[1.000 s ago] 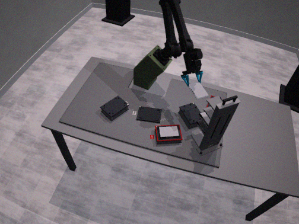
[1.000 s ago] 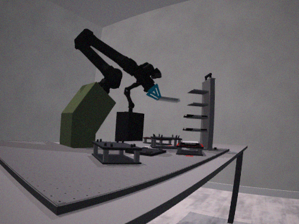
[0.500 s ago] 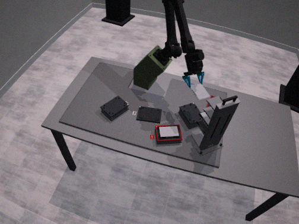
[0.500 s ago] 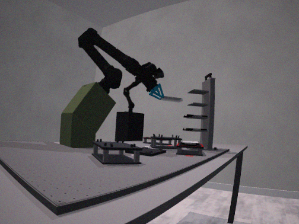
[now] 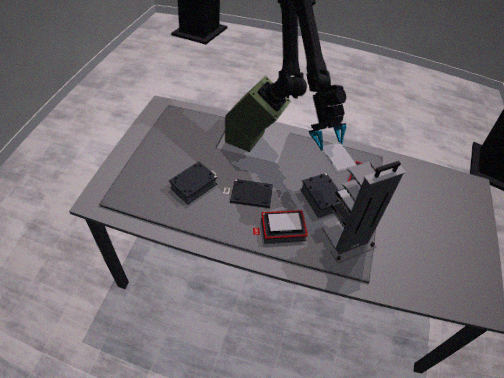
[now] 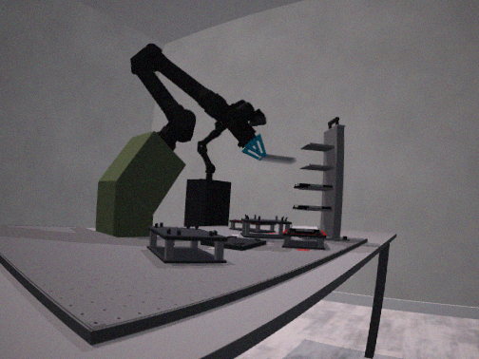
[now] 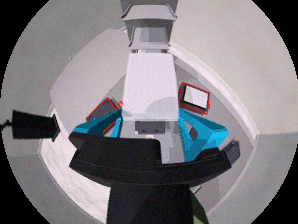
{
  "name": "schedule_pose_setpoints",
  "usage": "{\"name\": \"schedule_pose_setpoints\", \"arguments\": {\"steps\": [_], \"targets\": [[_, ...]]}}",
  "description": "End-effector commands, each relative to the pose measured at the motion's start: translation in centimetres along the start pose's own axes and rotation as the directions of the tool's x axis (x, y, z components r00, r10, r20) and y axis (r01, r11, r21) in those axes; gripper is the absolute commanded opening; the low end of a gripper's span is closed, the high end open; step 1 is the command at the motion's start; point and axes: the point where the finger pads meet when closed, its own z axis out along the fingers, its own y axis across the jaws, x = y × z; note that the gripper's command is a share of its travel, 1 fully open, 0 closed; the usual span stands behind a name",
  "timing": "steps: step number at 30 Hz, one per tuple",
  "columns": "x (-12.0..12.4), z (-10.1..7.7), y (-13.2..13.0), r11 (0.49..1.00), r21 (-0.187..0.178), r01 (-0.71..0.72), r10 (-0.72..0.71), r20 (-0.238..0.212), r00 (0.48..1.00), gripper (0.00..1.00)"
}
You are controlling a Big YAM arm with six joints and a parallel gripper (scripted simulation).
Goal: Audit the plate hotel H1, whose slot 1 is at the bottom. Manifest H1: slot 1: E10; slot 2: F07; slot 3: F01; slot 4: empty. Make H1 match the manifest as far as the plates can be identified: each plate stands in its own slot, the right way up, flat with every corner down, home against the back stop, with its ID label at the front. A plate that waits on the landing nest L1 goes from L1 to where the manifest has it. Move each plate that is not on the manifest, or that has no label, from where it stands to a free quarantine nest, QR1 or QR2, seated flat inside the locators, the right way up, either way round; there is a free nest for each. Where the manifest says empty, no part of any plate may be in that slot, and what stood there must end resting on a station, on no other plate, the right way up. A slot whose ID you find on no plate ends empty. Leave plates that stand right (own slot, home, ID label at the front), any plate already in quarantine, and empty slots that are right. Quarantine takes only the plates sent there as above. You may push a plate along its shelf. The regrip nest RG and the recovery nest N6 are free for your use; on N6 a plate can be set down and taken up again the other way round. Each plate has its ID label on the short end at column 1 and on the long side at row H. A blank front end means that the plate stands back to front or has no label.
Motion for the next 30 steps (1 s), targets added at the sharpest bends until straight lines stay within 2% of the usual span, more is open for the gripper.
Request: {"name": "schedule_pose_setpoints", "arguments": {"steps": [1,30], "targets": [[-4.8,0.1,1.2,0.999,-0.019,0.028,-0.027,0.09,0.996,0.86],[-6.4,2.0,1.2,0.999,-0.02,0.03,-0.028,0.087,0.996,0.86]]}}
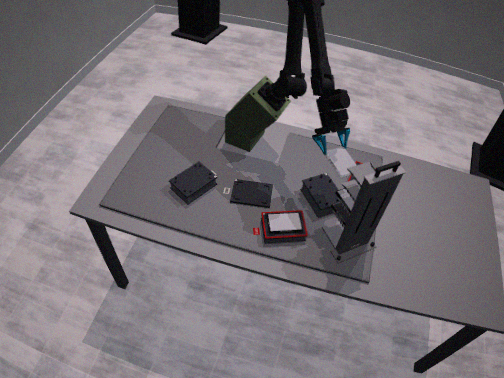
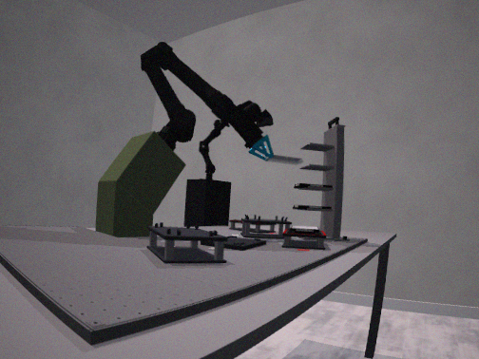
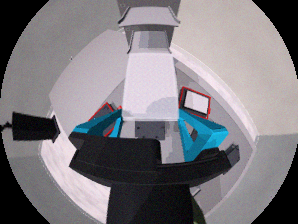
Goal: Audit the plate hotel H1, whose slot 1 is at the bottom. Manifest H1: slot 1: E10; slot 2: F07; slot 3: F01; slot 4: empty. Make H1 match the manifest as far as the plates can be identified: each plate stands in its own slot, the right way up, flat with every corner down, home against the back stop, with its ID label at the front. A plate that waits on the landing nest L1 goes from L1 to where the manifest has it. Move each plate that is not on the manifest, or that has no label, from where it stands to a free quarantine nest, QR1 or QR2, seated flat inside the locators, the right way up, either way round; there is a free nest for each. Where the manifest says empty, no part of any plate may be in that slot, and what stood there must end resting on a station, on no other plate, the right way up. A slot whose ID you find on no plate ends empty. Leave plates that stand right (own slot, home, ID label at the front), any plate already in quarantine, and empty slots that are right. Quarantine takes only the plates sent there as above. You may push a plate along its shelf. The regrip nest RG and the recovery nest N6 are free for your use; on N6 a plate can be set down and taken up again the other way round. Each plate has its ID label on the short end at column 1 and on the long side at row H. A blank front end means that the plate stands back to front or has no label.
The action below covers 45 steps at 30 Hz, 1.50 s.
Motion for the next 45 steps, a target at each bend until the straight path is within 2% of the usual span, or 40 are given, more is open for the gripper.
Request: {"name": "schedule_pose_setpoints", "arguments": {"steps": [1,21,27,28,45], "targets": [[-4.7,0.3,1.2,0.999,-0.022,0.03,-0.028,0.087,0.996,0.86],[-5.9,1.6,1.1,0.999,-0.019,0.03,-0.028,0.087,0.996,0.86],[-5.8,1.6,1.3,0.999,-0.023,0.031,-0.029,0.085,0.996,0.86],[-4.3,1.5,0.9,1.0,-0.018,0.016,-0.014,0.058,0.998,0.86],[-4.3,1.5,0.9,1.0,-0.018,0.015,-0.014,0.058,0.998,0.86]]}}
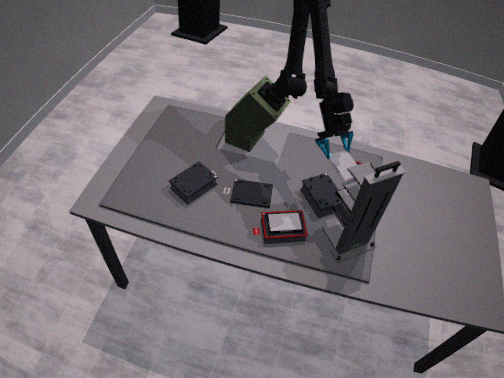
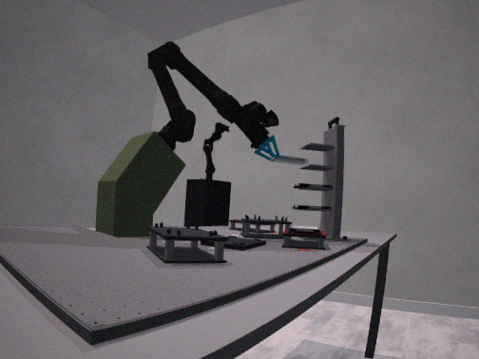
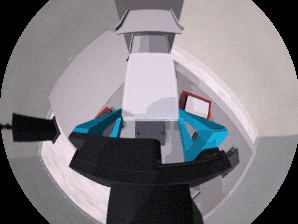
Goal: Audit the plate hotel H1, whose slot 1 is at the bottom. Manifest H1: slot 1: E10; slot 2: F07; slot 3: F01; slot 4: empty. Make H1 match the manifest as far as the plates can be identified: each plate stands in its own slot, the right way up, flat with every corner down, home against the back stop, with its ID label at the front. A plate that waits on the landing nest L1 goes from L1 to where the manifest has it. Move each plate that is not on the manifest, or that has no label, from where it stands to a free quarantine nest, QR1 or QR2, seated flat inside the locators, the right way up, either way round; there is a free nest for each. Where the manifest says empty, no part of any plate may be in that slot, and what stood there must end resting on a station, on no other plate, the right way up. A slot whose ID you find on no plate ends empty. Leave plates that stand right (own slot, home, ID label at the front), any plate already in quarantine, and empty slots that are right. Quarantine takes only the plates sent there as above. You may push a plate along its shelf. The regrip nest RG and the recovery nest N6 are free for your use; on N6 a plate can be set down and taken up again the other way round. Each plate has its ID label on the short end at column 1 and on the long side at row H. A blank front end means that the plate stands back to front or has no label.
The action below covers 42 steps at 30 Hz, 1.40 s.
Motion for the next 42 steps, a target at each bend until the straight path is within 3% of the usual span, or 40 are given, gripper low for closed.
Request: {"name": "schedule_pose_setpoints", "arguments": {"steps": [1,2,42], "targets": [[-2.6,0.0,0.8,1.0,-0.016,0.015,-0.014,0.056,0.998,0.86],[-4.1,0.3,1.3,0.999,-0.025,0.032,-0.03,0.081,0.996,0.86],[-5.1,2.5,1.4,0.999,-0.028,0.032,-0.03,0.078,0.997,0.86]]}}
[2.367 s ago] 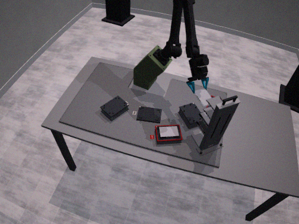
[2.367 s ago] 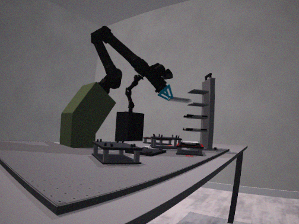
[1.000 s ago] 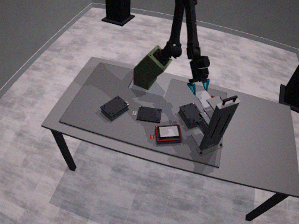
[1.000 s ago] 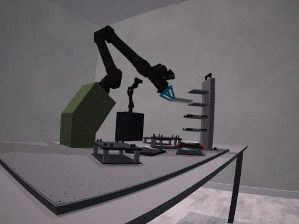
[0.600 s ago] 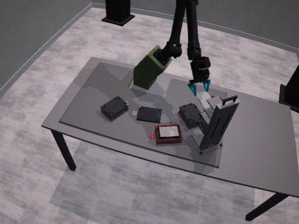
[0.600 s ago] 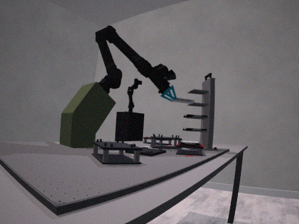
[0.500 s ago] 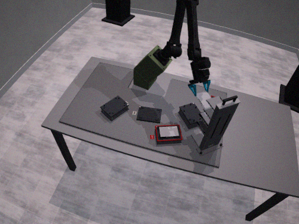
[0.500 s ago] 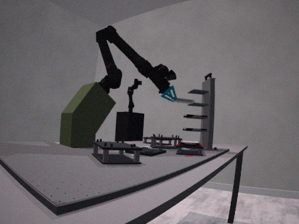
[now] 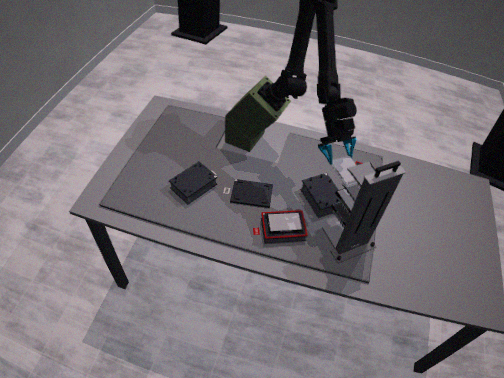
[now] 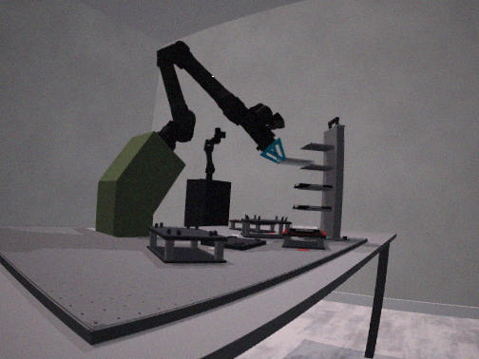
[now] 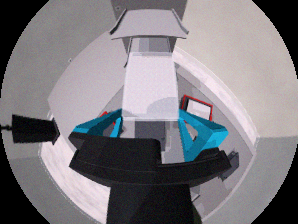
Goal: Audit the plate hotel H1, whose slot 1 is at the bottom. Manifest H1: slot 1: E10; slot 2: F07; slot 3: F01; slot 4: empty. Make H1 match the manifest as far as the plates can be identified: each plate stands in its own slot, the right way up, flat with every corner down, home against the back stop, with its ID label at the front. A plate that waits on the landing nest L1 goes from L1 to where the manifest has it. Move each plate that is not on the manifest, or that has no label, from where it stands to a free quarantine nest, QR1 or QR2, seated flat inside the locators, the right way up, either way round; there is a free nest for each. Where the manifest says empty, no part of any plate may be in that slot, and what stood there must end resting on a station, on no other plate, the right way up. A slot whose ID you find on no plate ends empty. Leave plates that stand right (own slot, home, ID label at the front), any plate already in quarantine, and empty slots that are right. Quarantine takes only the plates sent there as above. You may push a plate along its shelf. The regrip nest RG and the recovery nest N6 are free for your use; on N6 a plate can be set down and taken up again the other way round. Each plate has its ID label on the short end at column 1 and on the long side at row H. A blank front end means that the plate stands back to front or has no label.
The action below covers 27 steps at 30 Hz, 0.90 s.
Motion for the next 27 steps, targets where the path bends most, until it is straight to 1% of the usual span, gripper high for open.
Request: {"name": "schedule_pose_setpoints", "arguments": {"steps": [1,27], "targets": [[-4.0,0.5,1.4,0.999,-0.027,0.032,-0.03,0.078,0.997,0.86],[-4.5,2.0,1.4,0.999,-0.027,0.027,-0.025,0.076,0.997,0.86]]}}
